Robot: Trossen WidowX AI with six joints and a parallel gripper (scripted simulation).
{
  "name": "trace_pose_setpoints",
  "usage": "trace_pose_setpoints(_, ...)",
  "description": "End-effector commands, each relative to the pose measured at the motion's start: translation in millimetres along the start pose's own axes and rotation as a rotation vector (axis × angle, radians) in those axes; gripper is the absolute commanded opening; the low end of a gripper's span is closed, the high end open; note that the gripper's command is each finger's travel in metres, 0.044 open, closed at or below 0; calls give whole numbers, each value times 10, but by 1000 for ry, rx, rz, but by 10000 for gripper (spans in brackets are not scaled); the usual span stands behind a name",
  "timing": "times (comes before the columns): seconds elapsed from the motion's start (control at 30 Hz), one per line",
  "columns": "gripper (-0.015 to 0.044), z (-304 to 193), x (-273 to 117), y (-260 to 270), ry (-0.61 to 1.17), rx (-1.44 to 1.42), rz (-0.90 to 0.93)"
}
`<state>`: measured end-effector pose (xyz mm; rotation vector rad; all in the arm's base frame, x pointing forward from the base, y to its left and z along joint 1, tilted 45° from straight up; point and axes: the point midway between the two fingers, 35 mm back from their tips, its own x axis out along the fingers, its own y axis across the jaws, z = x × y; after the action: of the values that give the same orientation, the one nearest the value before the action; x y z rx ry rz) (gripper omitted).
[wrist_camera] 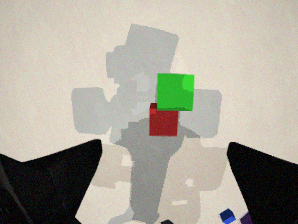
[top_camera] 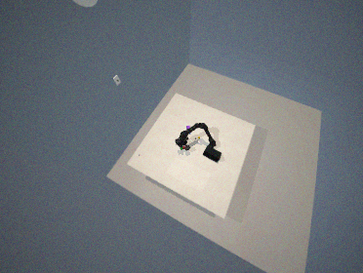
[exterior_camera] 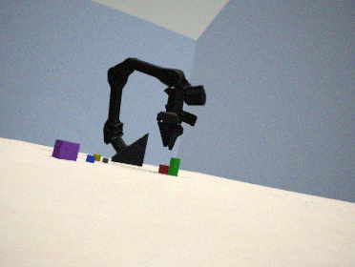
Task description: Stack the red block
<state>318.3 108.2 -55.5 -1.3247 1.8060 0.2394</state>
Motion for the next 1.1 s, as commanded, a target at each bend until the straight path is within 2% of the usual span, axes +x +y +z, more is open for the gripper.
trace_pose_setpoints(0.0, 440, -20, 200, -12, 12, -3, 0)
trace_pose_setpoints(0.1, 440, -27, 392, -8, 13, -3, 0)
trace_pose_setpoints(1.07, 440, -21, 763, -9, 14, -2, -1)
